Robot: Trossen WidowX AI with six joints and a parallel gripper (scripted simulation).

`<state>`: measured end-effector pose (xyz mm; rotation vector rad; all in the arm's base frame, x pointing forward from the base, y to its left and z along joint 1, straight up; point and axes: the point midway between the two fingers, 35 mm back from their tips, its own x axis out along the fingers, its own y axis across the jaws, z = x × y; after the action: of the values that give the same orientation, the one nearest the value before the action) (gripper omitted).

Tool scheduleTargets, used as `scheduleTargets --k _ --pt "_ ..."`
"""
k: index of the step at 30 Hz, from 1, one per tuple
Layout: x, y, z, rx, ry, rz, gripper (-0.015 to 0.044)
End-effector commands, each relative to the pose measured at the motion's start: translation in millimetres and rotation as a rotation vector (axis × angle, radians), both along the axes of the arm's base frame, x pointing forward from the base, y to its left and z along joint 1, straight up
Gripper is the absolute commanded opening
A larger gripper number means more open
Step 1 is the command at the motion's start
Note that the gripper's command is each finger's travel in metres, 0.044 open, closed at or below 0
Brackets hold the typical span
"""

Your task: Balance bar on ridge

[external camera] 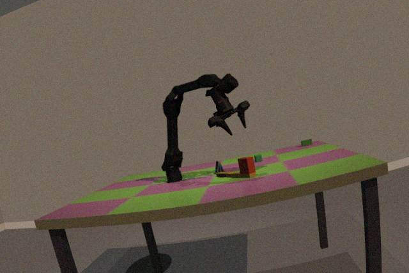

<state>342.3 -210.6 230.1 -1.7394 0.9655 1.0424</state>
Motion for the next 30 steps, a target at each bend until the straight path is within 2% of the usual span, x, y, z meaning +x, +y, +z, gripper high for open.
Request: scheduleTargets --k 1,11,19,30 --pt "-6.5 1.2 -14.1 0.015 0.11 0.087 0.0315" --pt "-26.0 8.2 -45.0 0.101 0.36 0.319 0.0315" --pt "-24.4 7.1 -55.4 0.103 0.364 0.323 0.0315" --pt "-20.3 4.4 -120.8 0.103 0.364 0.323 0.0315"
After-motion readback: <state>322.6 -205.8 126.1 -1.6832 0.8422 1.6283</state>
